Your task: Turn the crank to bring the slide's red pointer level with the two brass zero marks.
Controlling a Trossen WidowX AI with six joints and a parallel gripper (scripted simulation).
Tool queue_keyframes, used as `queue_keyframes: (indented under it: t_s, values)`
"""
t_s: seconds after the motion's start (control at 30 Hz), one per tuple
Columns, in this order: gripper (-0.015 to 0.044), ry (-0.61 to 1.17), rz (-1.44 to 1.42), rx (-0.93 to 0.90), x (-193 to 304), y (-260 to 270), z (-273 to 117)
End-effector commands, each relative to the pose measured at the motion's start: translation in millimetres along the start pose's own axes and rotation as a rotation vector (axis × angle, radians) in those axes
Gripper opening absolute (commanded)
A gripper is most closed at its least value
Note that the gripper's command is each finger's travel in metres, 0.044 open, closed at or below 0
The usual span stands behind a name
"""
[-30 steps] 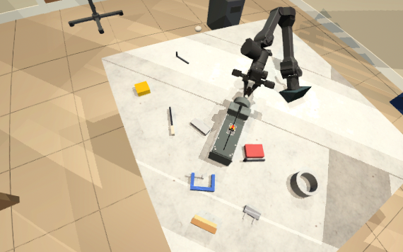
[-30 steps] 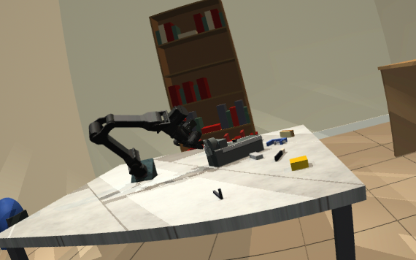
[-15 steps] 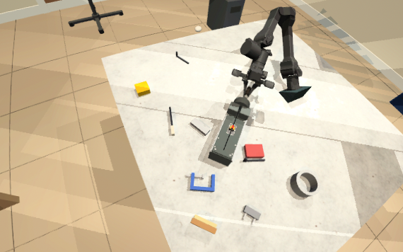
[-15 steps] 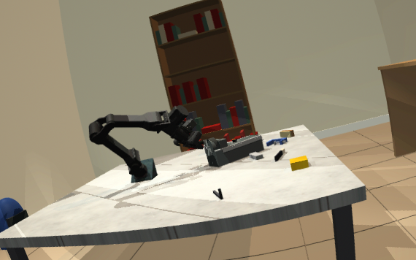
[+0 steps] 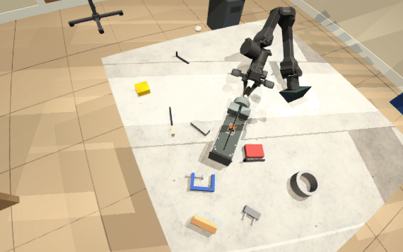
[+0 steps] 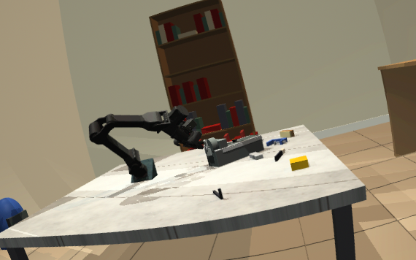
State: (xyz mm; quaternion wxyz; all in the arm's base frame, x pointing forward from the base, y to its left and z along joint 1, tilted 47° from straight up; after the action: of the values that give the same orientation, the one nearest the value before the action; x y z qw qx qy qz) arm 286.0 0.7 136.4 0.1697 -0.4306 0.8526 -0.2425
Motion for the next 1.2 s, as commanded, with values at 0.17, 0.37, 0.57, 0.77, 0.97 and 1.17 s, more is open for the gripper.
queue_keyframes:
  t_s: [0.17,0.37,0.57,0.77,0.97,1.17]
  values:
    - [0.0,0.002,0.012,0.023,0.7,-8.3,-0.8]
    - [0.0,0.002,0.012,0.023,1.0,-8.8,-0.6]
    - [0.0,0.002,0.012,0.023,1.4,-9.4,-0.3]
    - [0.0,0.002,0.012,0.023,1.8,-10.2,0.1]
    - [0.0,0.002,0.012,0.023,2.3,-11.1,0.5]
    - [0.0,0.002,0.012,0.023,2.9,-12.2,1.1]
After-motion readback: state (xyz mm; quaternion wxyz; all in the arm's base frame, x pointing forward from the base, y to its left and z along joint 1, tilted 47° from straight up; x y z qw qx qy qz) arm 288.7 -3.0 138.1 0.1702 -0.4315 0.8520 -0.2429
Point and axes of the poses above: the point midway between the two fingers, 35 mm back from their tips, its own z axis out along the fingers, its own y axis across the jaws, x = y × z, the point moved 6 cm from there along -z, back along the fingers, and after that the axes turned 8 degrees about -z, right-handed, at the moved point
